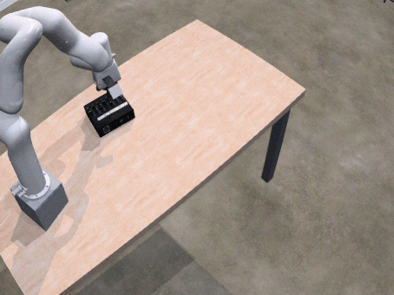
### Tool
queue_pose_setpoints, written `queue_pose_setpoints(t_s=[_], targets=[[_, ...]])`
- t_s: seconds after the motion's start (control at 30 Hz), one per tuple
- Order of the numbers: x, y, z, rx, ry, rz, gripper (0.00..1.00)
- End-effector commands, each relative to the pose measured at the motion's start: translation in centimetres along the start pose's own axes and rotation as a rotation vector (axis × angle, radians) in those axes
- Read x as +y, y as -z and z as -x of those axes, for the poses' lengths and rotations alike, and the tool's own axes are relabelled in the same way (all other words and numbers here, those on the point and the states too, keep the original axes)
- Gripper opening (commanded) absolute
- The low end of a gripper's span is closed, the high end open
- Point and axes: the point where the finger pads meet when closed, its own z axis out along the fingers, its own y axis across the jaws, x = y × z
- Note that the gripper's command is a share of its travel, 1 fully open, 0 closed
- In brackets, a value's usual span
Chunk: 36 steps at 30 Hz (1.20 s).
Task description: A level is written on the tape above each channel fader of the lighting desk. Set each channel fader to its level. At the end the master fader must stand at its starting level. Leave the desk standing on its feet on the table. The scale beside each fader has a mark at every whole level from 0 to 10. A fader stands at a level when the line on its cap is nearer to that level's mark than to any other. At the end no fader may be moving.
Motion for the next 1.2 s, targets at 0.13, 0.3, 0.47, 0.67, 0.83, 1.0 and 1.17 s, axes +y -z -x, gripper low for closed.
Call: queue_pose_setpoints(t_s=[0.13,0.3,0.47,0.67,0.83,1.0,1.17], targets=[[-0.1,0.1,-0.4,-0.002,0.000,-0.003,0.00],[-0.1,0.1,-0.7,-0.002,0.000,-0.003,0.00],[-0.1,0.1,-0.9,-0.002,0.000,-0.003,0.00],[-0.1,0.1,-1.2,-0.002,0.000,-0.003,0.00],[-0.1,0.1,-1.5,-0.002,0.000,-0.003,0.00],[-0.1,0.1,-1.7,-0.002,0.000,-0.003,0.00],[-0.1,0.1,-1.9,-0.002,0.000,-0.003,0.00]])
